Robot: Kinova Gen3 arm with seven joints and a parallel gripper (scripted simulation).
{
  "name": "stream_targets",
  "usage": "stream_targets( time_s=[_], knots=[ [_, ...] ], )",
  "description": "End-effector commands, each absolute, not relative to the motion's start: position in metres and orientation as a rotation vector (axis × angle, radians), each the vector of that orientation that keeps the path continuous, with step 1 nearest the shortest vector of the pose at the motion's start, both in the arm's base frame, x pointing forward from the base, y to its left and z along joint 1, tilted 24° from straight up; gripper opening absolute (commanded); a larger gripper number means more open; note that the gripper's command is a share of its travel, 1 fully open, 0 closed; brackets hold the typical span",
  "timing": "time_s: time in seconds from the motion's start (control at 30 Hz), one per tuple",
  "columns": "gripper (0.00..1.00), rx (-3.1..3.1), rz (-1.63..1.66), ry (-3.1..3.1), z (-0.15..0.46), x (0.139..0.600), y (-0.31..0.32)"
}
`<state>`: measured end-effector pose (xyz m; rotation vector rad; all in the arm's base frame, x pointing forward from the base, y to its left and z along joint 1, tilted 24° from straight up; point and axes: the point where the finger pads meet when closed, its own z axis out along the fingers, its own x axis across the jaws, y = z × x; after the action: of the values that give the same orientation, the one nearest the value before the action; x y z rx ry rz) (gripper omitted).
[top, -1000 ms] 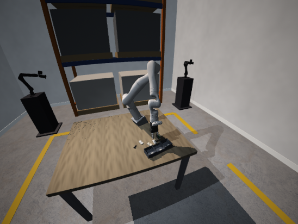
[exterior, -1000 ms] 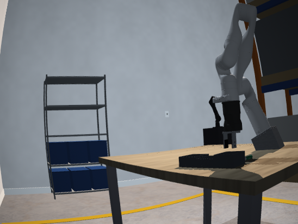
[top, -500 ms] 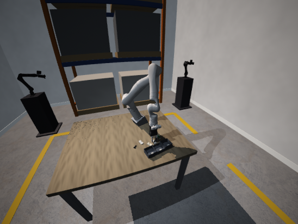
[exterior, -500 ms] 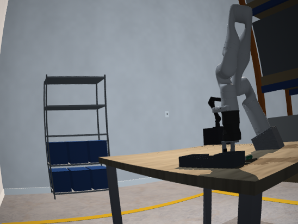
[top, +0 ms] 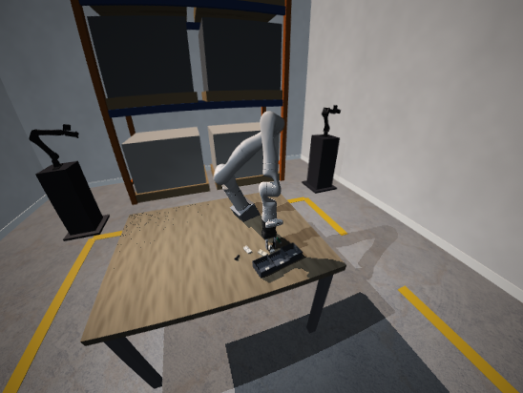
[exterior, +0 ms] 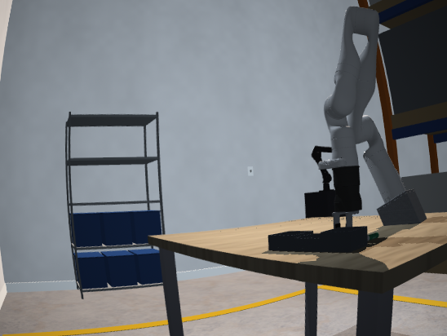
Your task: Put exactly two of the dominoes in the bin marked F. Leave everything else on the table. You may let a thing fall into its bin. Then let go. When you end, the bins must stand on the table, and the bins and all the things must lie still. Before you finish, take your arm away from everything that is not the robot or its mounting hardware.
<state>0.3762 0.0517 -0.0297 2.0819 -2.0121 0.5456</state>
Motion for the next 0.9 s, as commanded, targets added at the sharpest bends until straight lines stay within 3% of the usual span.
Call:
stream_targets(
  time_s=[0.0,0.83,0.87],
  knots=[
    [0.79,2.082,0.536,-2.019,-0.032,0.375,0.057],
    [0.79,2.085,0.543,-2.013,-0.041,0.380,0.050],
    [0.49,2.085,0.543,-2.013,-0.041,0.380,0.050]
  ],
)
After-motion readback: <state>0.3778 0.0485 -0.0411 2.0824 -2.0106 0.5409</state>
